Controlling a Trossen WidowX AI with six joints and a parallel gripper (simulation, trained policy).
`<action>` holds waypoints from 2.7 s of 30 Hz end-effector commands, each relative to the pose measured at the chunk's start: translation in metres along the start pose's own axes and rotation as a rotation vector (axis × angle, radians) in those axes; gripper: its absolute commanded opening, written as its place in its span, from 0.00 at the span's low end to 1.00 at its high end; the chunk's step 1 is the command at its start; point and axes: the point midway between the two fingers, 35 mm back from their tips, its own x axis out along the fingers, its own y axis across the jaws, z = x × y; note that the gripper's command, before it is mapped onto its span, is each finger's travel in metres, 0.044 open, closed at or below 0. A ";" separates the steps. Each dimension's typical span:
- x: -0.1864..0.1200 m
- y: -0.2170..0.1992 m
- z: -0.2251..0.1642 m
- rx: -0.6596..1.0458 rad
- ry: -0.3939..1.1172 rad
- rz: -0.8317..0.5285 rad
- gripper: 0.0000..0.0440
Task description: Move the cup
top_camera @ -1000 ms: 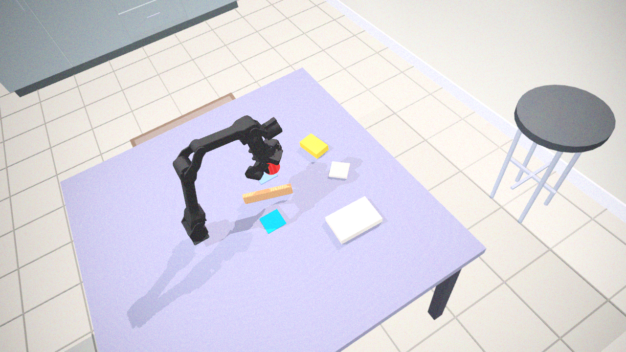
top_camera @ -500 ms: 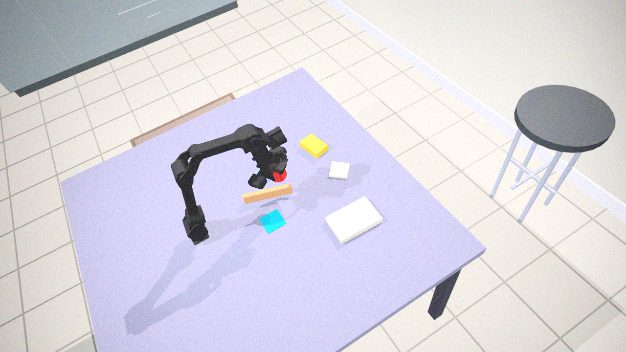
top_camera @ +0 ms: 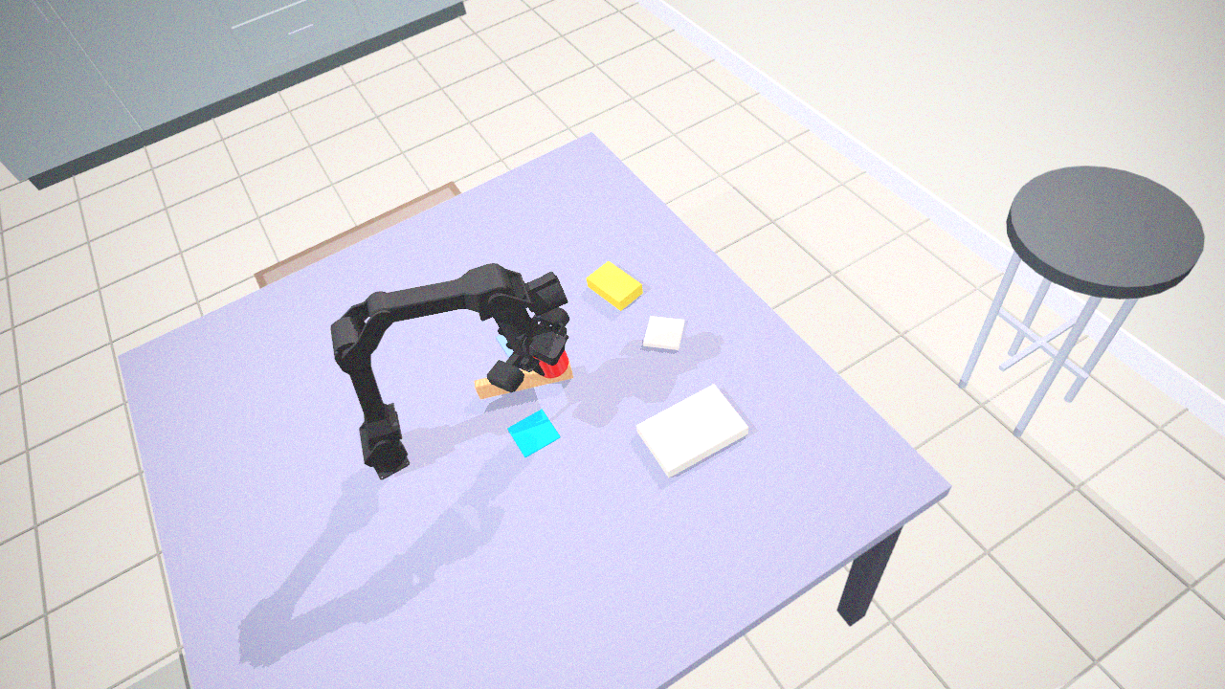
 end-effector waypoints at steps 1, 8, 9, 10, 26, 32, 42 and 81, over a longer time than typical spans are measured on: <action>0.002 -0.007 0.005 0.014 -0.008 -0.002 0.00; 0.012 -0.021 0.014 0.055 -0.015 -0.008 0.00; 0.014 -0.023 0.015 0.060 -0.015 -0.009 0.00; 0.016 -0.025 0.015 0.065 -0.016 -0.011 0.00; 0.051 -0.052 0.011 0.128 -0.010 -0.026 0.00; 0.064 -0.062 0.004 0.143 -0.003 -0.032 0.00; 0.086 -0.078 -0.012 0.166 0.016 -0.052 0.02; 0.055 -0.105 -0.014 0.259 -0.075 0.100 0.58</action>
